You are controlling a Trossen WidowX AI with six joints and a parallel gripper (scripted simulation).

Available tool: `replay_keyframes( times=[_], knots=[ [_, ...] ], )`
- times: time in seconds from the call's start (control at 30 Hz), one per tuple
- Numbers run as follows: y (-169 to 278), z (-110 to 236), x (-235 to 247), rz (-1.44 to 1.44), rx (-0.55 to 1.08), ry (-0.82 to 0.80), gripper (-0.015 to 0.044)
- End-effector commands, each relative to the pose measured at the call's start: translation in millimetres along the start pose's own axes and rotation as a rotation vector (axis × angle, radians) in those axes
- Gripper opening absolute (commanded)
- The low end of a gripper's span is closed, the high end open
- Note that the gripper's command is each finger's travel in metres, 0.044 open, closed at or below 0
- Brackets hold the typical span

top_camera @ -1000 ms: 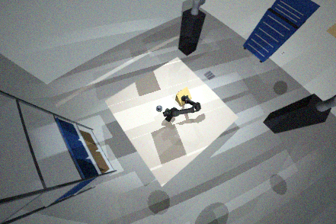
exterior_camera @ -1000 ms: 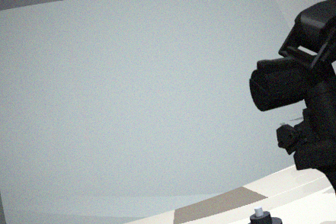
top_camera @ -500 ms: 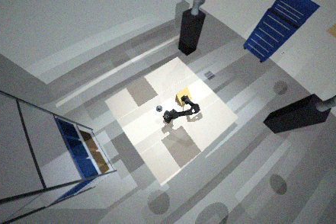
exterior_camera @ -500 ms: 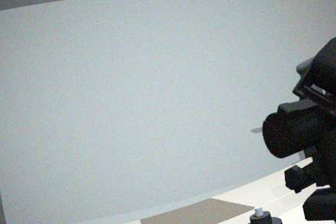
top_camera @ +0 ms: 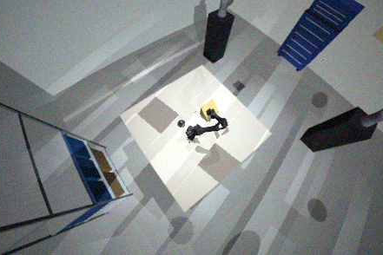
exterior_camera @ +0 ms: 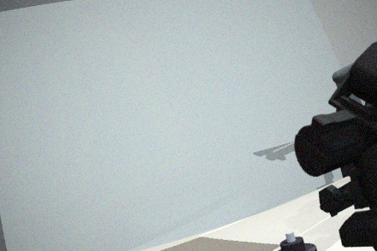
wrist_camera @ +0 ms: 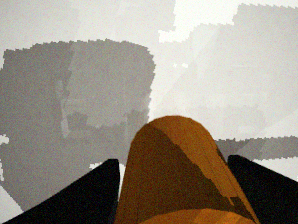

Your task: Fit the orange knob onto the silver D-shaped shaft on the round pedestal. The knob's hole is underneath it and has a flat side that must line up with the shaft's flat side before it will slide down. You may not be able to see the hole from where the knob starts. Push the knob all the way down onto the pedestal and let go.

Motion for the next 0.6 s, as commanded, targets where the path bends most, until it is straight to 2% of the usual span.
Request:
replay_keyframes(
  times=[0.0, 0.37, 0.43, 0.57],
  knots=[
    [0.0, 0.1, 0.1, 0.001, 0.0, 0.0, 0.024],
    [0.0, 0.1, 0.1, 0.001, 0.0, 0.0, 0.024],
    [-1.1, 10.1, 1.2, 0.002, -0.003, 0.001, 0.0292],
    [-2.0, 70.2, 1.1, -0.003, -0.002, 0.002, 0.0398]
  ],
)
Point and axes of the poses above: the point midway between the two fingers, 35 mm back from their tips, its own z axis back along the fingers, its own x axis across the jaws, y = z × x, the point moved 6 cm from there along z, back along the fingers
